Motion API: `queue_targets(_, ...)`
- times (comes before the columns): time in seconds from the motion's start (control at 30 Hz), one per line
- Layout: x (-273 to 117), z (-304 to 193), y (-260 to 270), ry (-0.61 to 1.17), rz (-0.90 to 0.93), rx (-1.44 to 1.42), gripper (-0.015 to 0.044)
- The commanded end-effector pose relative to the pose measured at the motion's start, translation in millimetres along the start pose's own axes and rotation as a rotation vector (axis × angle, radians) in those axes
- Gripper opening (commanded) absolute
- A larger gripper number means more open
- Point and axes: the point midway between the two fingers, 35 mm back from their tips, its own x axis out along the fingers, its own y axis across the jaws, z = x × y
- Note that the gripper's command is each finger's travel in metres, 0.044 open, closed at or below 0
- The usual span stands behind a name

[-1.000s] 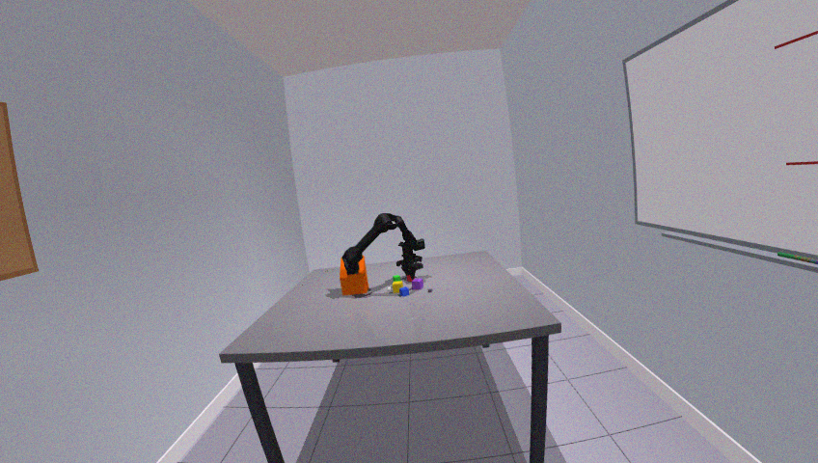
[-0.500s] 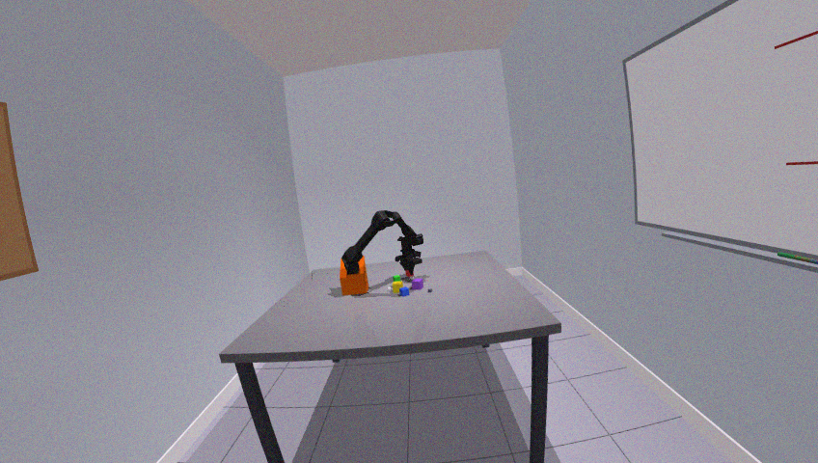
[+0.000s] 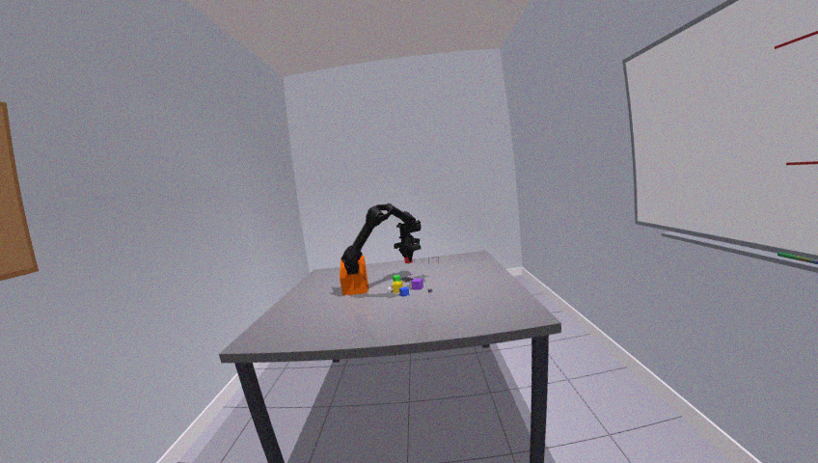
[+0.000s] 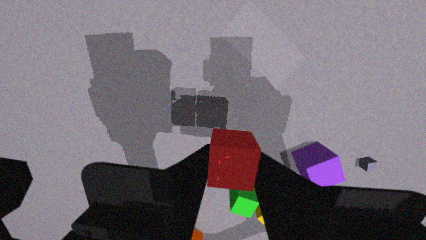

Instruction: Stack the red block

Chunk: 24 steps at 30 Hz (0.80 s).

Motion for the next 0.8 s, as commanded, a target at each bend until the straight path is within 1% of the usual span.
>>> queue_targets(0.0, -12.0, 0.3, -1.4, -0.006, 0.004, 0.010, 0.0000)
queue_targets(0.23, -12.4, -1.7, -1.5, -0.005, 0.004, 0.010, 0.0000)
queue_targets(0.77, -15.6, -67.7, -25.3, -0.002, 0.008, 0.011, 0.0000)
